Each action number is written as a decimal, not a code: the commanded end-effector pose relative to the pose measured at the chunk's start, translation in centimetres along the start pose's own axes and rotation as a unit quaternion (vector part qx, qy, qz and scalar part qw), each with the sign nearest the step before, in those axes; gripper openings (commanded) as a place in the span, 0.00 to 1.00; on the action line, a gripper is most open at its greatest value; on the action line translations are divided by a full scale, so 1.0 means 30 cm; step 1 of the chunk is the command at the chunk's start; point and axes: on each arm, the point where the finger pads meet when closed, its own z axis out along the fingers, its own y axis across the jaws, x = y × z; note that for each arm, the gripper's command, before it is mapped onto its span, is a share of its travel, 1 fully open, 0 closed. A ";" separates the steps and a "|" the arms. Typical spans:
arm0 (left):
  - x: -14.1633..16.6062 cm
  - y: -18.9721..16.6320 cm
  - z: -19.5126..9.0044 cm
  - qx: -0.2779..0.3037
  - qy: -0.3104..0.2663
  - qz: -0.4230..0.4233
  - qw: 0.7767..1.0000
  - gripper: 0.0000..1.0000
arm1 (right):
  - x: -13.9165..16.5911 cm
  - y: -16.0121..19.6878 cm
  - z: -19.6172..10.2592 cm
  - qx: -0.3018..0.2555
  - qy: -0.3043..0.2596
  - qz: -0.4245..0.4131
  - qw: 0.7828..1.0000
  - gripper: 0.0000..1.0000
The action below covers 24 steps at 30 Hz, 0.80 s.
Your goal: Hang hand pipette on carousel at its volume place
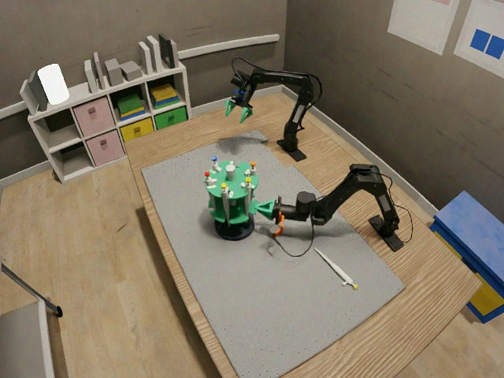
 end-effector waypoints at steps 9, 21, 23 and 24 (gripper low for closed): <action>0.009 -0.104 0.021 0.029 0.002 0.007 1.000 0.00 | -0.015 -0.012 -0.004 -0.001 -0.011 -0.004 1.000 1.00; 0.009 -0.104 0.021 0.029 0.002 0.007 1.000 0.00 | -0.015 -0.012 -0.004 -0.001 -0.011 -0.004 1.000 1.00; 0.009 -0.104 0.021 0.029 0.002 0.007 1.000 0.00 | -0.015 -0.012 -0.004 -0.001 -0.011 -0.004 1.000 1.00; -0.021 -0.043 0.022 0.013 0.018 0.005 1.000 0.00 | -0.015 -0.012 -0.004 -0.001 -0.011 -0.004 1.000 1.00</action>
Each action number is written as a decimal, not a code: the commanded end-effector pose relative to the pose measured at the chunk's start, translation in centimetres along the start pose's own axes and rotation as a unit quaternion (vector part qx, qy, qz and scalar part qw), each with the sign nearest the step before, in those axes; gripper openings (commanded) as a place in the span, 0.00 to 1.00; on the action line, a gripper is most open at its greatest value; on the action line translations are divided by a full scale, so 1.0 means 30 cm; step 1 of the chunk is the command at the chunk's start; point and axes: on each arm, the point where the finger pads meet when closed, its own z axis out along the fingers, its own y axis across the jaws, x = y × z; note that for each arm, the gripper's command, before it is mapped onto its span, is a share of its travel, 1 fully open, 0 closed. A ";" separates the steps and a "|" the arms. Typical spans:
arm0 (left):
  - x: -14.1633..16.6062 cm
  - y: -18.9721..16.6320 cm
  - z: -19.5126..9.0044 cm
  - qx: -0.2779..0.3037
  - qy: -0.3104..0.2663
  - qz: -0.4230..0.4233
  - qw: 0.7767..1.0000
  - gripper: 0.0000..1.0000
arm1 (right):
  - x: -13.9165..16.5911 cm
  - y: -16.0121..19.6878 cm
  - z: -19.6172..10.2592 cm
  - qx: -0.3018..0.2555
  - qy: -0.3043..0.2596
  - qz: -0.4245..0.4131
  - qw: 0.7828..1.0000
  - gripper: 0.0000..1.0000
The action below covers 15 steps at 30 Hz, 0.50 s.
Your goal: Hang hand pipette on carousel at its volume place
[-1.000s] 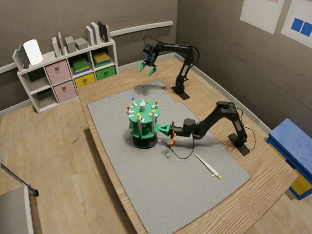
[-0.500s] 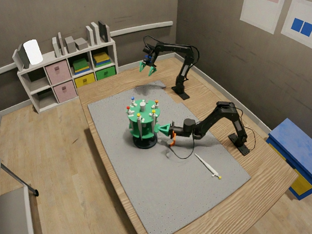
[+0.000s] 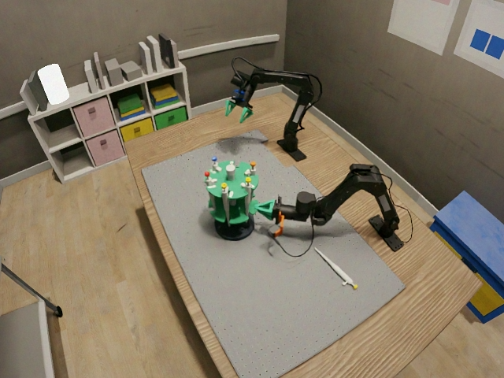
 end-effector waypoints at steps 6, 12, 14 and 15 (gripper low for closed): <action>-0.050 -0.037 0.024 0.011 0.067 0.005 0.998 0.00 | -0.015 -0.012 -0.004 -0.001 -0.011 -0.004 1.000 1.00; -0.047 -0.069 0.025 0.019 0.071 0.008 0.997 0.00 | -0.015 -0.012 -0.004 -0.001 -0.011 -0.004 1.000 1.00; -0.041 -0.073 0.026 0.020 0.073 0.008 0.997 0.00 | -0.015 -0.012 -0.004 -0.001 -0.011 -0.004 1.000 1.00; -0.041 -0.073 0.026 0.020 0.073 0.008 0.997 0.00 | -0.015 -0.012 -0.004 -0.001 -0.011 -0.004 1.000 1.00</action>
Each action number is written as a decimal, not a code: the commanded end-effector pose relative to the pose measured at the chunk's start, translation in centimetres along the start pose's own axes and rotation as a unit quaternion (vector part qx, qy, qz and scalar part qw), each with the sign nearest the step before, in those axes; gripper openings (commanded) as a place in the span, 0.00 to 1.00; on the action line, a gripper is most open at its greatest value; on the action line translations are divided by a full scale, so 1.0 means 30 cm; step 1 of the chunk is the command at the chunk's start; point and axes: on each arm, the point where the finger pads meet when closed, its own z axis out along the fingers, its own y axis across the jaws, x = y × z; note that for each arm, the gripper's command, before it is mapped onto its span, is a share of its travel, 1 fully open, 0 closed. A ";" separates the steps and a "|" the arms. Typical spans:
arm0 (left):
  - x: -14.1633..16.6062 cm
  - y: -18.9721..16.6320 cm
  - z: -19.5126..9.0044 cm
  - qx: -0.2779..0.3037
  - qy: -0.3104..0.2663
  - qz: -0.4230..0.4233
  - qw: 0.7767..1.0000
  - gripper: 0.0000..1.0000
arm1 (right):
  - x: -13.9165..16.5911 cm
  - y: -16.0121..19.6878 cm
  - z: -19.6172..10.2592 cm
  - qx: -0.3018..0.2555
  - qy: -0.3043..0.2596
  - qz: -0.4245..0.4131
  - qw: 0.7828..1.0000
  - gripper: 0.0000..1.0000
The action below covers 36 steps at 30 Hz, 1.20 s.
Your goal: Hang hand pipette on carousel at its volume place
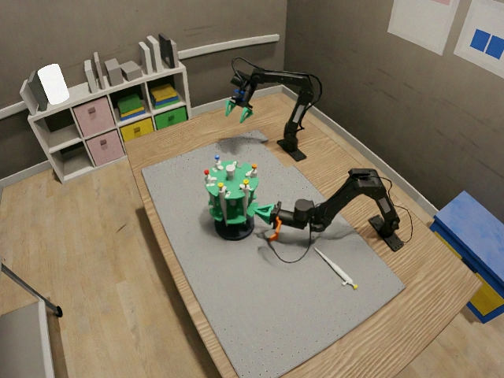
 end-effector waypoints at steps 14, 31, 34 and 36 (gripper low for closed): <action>-0.002 -0.073 0.023 0.020 0.004 0.010 1.000 0.00 | -0.015 -0.012 -0.004 -0.001 -0.011 -0.004 1.000 1.00; -0.002 -0.073 0.023 0.020 0.004 0.010 1.000 0.00 | -0.015 -0.012 -0.004 -0.001 -0.011 -0.004 1.000 1.00; -0.002 -0.073 0.023 0.020 0.004 0.010 1.000 0.00 | -0.015 -0.012 -0.004 -0.001 -0.011 -0.004 1.000 1.00; -0.032 -0.037 0.020 0.011 0.037 0.007 0.999 0.00 | -0.015 -0.012 -0.004 -0.001 -0.011 -0.004 1.000 1.00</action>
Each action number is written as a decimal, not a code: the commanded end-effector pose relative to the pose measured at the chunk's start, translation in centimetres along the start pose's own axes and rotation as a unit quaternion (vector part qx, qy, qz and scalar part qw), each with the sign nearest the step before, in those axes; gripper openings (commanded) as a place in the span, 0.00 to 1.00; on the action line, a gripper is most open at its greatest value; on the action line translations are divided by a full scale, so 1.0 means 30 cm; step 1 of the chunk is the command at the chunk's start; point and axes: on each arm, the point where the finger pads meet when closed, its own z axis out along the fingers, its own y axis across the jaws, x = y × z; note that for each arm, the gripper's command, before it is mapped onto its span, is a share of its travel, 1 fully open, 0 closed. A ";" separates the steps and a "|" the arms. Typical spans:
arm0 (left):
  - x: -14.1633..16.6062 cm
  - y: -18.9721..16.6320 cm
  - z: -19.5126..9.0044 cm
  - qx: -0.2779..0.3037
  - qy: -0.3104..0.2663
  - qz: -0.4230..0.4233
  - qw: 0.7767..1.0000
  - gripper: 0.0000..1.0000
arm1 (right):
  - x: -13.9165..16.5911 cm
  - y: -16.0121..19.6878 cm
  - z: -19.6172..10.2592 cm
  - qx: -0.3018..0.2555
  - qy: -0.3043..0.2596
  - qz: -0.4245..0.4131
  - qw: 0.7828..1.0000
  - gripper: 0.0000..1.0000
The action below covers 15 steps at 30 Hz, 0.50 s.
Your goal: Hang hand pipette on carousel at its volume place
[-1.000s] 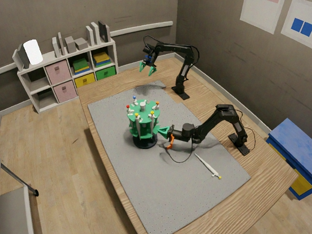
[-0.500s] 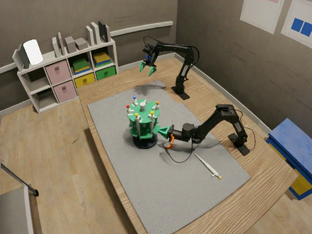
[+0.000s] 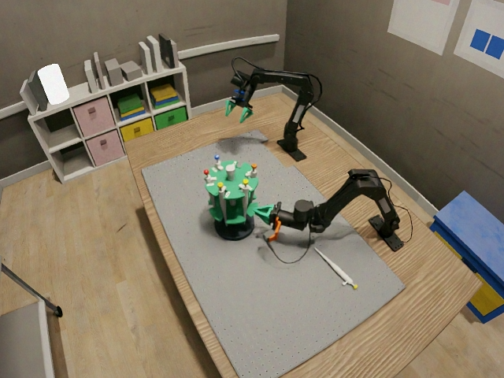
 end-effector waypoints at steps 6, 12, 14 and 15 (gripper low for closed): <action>-0.054 -0.058 0.017 0.014 0.061 0.010 0.998 0.00 | -0.015 -0.012 -0.004 -0.001 -0.011 -0.004 1.000 1.00; -0.042 -0.076 0.027 0.018 0.062 0.012 0.998 0.00 | -0.015 -0.012 -0.004 -0.001 -0.011 -0.004 1.000 1.00; -0.042 -0.076 0.027 0.018 0.062 0.012 0.998 0.00 | -0.015 -0.012 -0.004 -0.001 -0.011 -0.004 1.000 1.00; -0.042 -0.076 0.027 0.018 0.062 0.012 0.998 0.00 | -0.015 -0.012 -0.004 -0.001 -0.011 -0.004 1.000 1.00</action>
